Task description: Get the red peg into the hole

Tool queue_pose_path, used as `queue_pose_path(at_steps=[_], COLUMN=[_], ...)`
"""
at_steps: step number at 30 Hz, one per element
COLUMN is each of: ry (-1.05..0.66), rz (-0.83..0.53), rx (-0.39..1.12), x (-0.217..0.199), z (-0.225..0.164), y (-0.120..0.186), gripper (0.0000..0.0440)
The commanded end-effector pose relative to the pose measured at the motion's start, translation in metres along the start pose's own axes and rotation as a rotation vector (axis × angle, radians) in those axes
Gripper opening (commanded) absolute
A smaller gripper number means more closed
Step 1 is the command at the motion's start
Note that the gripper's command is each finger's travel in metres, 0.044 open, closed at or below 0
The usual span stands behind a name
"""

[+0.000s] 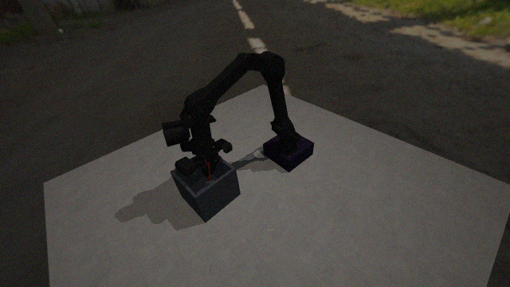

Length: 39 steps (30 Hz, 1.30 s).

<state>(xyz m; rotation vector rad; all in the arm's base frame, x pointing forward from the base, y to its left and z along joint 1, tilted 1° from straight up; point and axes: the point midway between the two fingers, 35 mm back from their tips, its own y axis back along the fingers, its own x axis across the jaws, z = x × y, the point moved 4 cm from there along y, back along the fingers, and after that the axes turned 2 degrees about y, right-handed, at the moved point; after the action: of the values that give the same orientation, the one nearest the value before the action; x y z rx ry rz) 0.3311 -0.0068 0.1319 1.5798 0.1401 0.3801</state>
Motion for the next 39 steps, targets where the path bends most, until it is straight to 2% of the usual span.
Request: queue_pose_path(at_steps=[1, 12, 14, 19, 23, 28, 39], ry=[0.014, 0.054, 0.060, 0.075, 0.072, 0.061, 0.016], rz=[-0.002, -0.022, -0.035, -0.054, -0.061, -0.057, 0.017], rx=[0.010, 0.012, 0.014, 0.022, 0.045, 0.085, 0.192], x=[0.001, 0.006, 0.005, 0.007, 0.007, 0.010, 0.022], z=[0.001, 0.007, 0.007, 0.008, 0.010, 0.016, 0.026], y=[-0.008, -0.034, -0.037, -0.042, -0.040, -0.035, -0.007], gripper=[0.0000, 0.0003, 0.0023, 0.0108, 0.0103, 0.0121, 0.0190])
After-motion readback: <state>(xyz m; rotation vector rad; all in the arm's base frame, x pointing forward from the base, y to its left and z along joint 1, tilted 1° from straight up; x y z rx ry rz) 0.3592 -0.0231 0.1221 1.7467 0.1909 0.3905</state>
